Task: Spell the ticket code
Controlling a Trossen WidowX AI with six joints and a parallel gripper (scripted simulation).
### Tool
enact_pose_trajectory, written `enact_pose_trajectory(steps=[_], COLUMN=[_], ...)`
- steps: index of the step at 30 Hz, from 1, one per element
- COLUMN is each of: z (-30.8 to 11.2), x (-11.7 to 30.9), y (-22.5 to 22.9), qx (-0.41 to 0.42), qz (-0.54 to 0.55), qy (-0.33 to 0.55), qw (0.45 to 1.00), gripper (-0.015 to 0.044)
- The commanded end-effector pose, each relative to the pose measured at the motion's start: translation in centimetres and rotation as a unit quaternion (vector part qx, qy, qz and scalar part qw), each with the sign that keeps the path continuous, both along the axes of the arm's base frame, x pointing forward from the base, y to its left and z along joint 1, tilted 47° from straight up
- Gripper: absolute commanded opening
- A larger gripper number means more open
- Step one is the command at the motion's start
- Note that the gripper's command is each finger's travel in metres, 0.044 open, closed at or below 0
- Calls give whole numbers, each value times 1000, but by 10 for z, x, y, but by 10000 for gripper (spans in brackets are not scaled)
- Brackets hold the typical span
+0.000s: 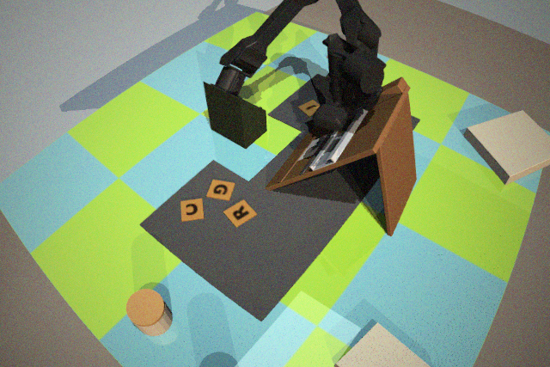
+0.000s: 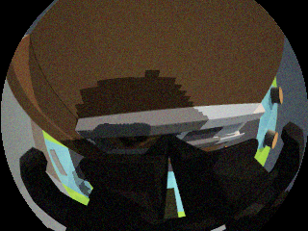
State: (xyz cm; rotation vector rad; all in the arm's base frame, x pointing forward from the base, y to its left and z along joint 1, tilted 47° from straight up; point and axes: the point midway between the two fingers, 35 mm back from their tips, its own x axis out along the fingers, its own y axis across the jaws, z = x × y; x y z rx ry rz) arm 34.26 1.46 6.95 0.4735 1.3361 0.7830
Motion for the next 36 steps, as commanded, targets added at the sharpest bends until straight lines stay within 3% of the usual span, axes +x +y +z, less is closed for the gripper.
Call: enact_pose_trajectory(steps=[1,36], z=[0,12], x=[-1,-14], y=[3,-9], qx=[3,3], qz=[0,0], qy=[3,3], qw=[1000,1000], gripper=[0,0])
